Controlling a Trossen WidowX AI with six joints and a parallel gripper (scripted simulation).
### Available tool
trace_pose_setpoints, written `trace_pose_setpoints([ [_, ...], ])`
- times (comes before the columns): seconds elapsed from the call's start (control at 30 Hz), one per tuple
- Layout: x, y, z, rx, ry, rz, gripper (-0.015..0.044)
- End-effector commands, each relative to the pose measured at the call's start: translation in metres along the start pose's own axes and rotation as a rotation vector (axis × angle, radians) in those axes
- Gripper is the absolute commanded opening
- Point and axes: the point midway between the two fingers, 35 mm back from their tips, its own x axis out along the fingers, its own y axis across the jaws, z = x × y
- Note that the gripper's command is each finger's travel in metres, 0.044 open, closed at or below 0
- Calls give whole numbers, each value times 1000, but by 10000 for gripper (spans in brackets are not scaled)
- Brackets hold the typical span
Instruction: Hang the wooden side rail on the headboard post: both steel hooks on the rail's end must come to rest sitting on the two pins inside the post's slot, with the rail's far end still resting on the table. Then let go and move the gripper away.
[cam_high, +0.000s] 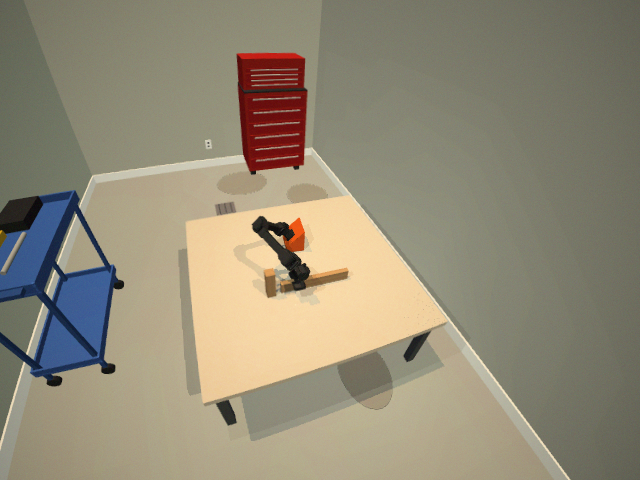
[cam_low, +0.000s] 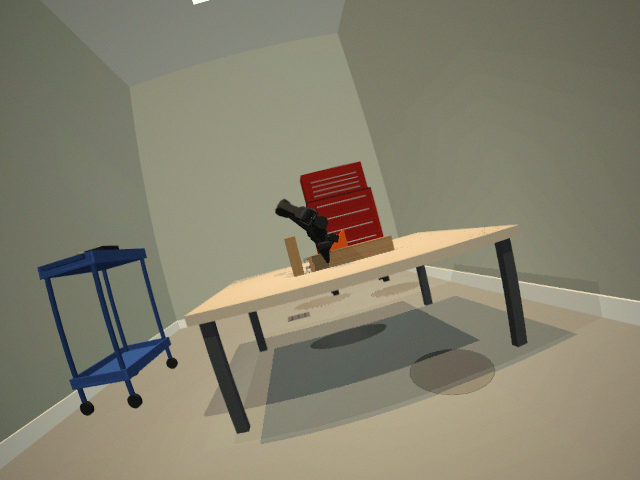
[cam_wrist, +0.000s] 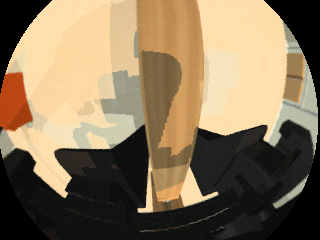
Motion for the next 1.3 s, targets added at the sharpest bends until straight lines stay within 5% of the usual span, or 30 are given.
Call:
trace_pose_setpoints([
  [0.0,-2,0,1,-9,4,0,0],
  [1.27,-9,0,1,-9,3,0,0],
])
